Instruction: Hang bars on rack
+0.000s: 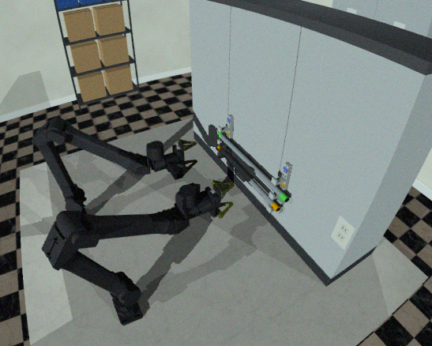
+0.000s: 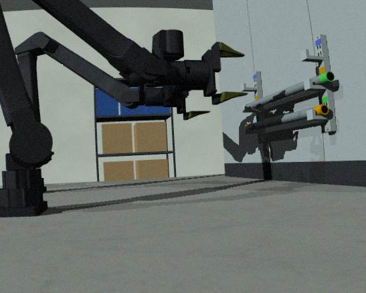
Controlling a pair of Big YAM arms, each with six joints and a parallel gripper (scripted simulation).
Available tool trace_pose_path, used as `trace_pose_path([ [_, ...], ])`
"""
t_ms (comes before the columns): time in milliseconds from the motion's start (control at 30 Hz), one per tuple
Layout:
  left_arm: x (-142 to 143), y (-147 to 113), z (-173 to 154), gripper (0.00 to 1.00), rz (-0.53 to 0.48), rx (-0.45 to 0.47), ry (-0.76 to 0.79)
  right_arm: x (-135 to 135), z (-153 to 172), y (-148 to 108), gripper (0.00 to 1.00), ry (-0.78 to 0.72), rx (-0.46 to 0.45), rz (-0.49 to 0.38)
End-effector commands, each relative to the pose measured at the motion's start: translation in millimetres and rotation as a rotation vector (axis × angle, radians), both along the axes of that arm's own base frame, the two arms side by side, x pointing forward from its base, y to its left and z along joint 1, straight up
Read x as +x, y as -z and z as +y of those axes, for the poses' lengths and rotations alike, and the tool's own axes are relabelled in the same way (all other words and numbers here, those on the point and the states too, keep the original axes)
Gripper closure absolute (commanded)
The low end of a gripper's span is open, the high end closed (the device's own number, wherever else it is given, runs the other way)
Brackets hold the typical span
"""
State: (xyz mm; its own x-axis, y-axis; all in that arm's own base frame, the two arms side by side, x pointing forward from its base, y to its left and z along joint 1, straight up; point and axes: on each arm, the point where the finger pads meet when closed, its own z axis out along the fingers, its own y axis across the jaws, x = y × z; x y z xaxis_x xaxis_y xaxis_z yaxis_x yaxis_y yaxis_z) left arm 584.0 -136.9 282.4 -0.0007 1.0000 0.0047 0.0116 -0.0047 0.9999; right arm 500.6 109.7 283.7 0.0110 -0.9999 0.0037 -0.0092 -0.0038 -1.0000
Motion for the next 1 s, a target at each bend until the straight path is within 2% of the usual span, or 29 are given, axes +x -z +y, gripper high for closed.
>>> trace_pose_path([
  [0,12,-30,-10,0.0,-0.07,-0.023,0.006,8,8,-27,0.0,-0.007,0.018,-0.06],
  [800,16,-37,-12,0.0,-0.083,-0.028,0.006,11,9,-32,0.0,-0.007,0.022,-0.07],
  [967,23,-31,-12,0.0,-0.083,-0.029,0.006,18,9,-27,0.0,-0.007,0.023,-0.071],
])
